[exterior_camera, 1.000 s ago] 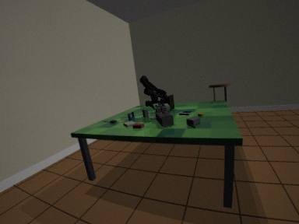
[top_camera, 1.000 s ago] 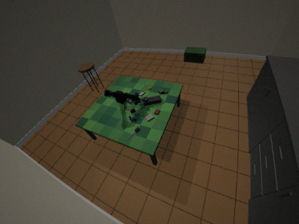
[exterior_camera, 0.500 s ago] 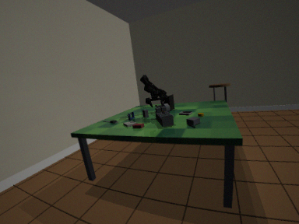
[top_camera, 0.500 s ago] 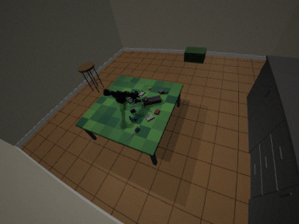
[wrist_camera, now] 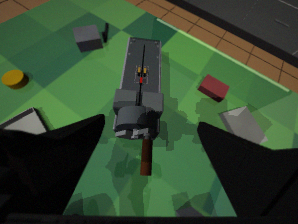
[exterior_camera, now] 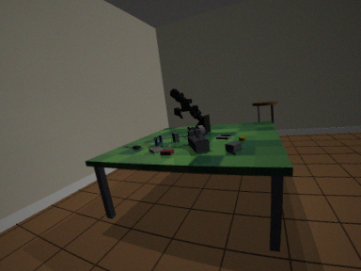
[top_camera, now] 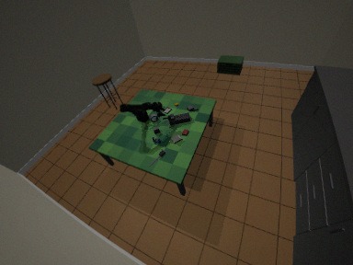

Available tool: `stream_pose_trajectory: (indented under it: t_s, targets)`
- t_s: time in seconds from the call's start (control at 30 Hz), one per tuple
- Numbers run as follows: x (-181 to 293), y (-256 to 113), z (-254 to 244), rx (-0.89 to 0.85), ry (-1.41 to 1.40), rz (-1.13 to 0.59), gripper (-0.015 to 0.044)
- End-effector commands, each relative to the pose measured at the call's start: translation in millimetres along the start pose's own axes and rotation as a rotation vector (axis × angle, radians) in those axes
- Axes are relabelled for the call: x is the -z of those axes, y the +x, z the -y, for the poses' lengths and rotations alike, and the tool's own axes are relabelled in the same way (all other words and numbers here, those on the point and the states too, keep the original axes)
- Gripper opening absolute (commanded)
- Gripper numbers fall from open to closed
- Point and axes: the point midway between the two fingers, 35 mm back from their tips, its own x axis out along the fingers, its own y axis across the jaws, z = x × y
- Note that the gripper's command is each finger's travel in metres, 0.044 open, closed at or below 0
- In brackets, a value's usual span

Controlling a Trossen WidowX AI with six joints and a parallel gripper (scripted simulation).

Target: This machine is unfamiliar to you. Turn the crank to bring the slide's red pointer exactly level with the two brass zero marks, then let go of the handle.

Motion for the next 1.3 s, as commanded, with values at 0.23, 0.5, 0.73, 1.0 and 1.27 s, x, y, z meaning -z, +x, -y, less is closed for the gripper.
stream_pose_trajectory:
  t_s: [0.23, 0.5, 0.73, 1.0, 1.27]
  targets:
    - [-35, 28, -2, 0.075, 0.133, -0.032, 0.0440]
    - [-64, 59, -12, 0.143, 0.250, -0.033, 0.0440]
    - [-87, 84, -27, 0.205, 0.347, -0.023, 0.0440]
    - [-60, 116, -28, 0.212, 0.356, -0.022, 0.0440]
    - [-50, 124, -28, 0.213, 0.355, -0.022, 0.0440]
